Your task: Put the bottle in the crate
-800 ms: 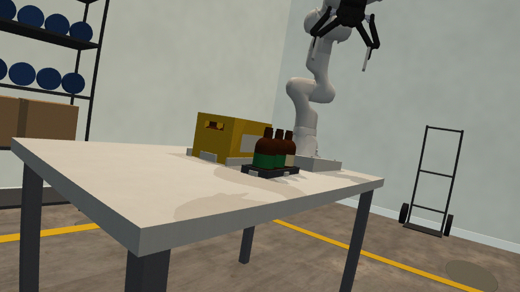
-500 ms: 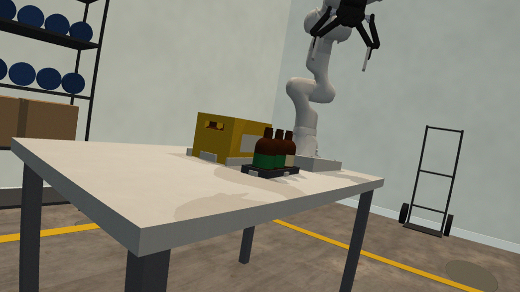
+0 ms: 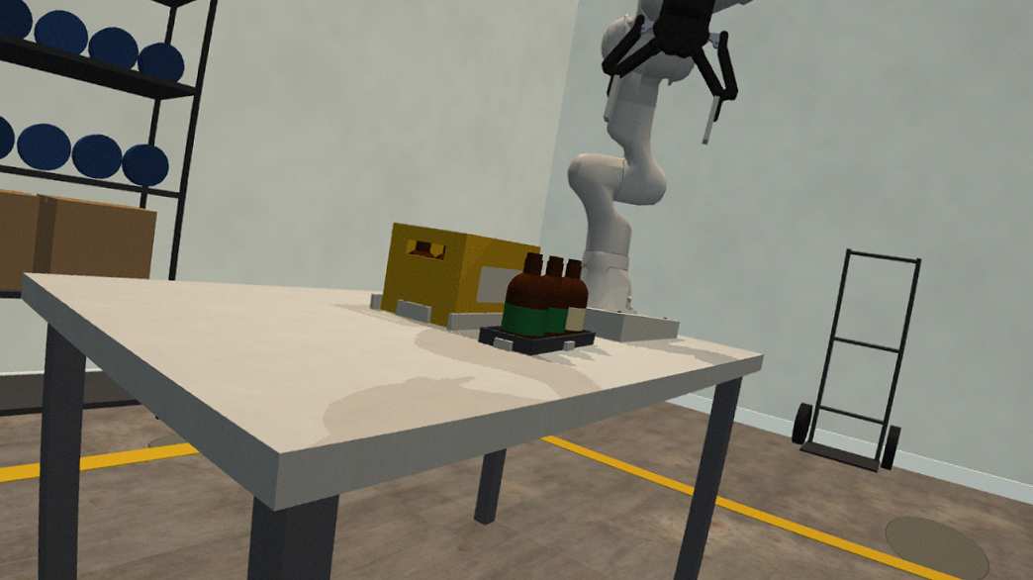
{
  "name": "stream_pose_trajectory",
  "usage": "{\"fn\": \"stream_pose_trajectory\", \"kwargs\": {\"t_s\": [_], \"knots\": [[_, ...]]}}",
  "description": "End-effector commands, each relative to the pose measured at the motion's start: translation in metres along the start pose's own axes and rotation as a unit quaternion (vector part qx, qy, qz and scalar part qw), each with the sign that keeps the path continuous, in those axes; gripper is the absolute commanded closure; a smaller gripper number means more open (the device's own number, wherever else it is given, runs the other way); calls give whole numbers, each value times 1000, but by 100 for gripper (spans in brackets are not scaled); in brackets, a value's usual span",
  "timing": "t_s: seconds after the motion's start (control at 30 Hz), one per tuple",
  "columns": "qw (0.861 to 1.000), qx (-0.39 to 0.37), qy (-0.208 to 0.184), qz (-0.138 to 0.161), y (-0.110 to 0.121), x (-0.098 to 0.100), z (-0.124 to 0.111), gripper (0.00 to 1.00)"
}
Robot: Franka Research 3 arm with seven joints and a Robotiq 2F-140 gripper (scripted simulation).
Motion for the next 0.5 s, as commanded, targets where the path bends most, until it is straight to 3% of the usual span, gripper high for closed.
{"fn": "stream_pose_trajectory", "kwargs": {"t_s": [0.0,0.1,0.17,0.2,0.3,0.33,0.47], "knots": [[1000,28,-2,14,-65,-4,23,0],[999,38,1,17,-105,-9,44,0],[999,38,1,17,-105,-9,44,0],[999,49,5,20,-136,-14,64,0],[999,49,5,20,-136,-14,64,0],[998,62,10,21,-167,-21,88,0],[998,62,10,21,-167,-21,88,0]]}}
Point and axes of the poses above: the point where the finger pads meet when closed, its own x axis back along the fingers, its own y axis across the jaws, z = x × y, the point moved 6 cm from there along x, back along the fingers, and after that the axes turned 14 degrees about x, right-handed, at the moved point
